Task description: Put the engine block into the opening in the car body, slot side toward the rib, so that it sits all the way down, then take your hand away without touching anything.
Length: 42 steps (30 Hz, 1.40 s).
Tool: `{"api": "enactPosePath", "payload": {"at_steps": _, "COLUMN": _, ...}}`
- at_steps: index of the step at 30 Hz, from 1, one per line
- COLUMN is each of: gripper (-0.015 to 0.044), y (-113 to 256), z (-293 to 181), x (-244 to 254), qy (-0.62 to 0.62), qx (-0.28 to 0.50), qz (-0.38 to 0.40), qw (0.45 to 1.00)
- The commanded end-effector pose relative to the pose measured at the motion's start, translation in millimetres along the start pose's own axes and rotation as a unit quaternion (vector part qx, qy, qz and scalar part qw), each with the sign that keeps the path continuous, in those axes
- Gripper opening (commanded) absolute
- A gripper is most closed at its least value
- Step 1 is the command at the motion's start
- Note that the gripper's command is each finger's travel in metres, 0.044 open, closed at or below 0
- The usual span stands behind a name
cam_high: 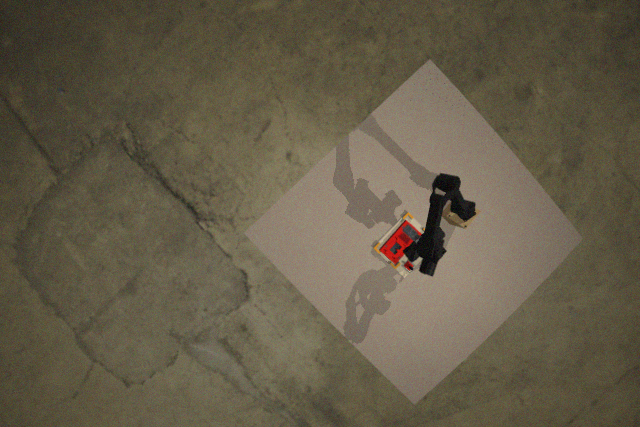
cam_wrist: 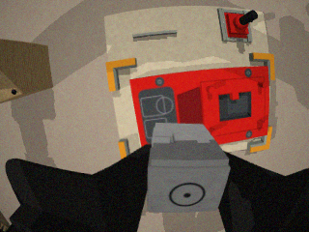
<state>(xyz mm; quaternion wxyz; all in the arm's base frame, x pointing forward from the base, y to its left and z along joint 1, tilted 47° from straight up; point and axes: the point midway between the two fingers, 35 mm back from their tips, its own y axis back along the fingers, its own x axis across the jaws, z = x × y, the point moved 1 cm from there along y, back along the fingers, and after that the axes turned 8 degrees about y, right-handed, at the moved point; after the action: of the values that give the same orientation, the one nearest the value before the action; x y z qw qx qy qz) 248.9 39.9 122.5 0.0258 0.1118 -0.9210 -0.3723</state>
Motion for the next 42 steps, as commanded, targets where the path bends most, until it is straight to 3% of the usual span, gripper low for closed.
{"api": "enactPosePath", "payload": {"at_steps": 1, "gripper": 0.0, "y": -0.9, "z": -0.3, "x": -0.4, "qy": 0.049, "qx": 0.001, "qz": -0.002, "qw": 0.999}}
{"api": "enactPosePath", "payload": {"at_steps": 21, "gripper": 0.0, "y": -8.0, "z": -0.5, "x": -0.2, "qy": 0.33, "qx": 0.002, "qz": -0.001, "qw": 0.944}}
{"api": "enactPosePath", "payload": {"at_steps": 42, "gripper": 0.0, "y": -15.4, "z": -0.8, "x": 0.3, "qy": 0.595, "qx": 0.003, "qz": 0.0, "qw": 0.804}}
